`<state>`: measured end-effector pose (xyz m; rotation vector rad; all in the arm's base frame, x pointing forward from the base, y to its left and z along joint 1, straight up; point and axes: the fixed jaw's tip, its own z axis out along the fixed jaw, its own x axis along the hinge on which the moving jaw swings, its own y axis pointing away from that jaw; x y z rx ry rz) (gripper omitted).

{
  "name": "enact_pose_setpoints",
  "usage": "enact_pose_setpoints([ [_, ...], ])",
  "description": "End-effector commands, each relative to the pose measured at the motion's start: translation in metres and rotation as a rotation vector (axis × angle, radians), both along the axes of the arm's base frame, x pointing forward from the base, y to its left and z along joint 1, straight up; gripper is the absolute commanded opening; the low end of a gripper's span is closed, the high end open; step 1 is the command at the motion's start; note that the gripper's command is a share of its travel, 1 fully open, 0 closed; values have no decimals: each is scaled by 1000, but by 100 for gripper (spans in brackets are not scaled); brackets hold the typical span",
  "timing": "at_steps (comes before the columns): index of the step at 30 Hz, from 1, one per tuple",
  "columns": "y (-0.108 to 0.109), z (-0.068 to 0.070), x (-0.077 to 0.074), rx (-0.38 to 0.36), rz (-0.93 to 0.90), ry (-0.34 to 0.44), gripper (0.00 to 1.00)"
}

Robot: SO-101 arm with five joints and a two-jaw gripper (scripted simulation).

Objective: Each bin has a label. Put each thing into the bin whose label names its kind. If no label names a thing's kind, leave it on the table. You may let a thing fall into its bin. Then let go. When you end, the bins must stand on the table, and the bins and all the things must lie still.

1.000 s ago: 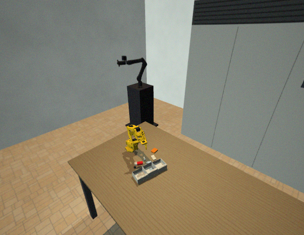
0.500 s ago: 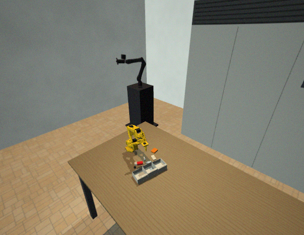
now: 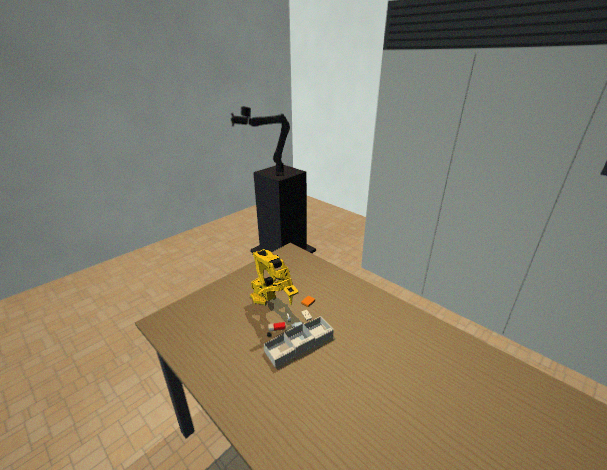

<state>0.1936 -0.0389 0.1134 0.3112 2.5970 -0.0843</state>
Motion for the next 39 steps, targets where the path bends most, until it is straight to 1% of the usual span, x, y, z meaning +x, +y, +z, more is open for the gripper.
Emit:
enact_pose_setpoints([
  [1,0,-2,-2,-14,35,17,100],
  [4,1,-5,-3,-24,59,38,100],
  [7,1,-5,-3,-20,53,37,100],
  [21,1,-14,-5,-71,168,87,100],
  [23,1,-14,-5,-71,168,87,100],
  [24,2,-15,-7,-63,163,102,100],
  [39,2,-12,-10,-112,281,143,100],
])
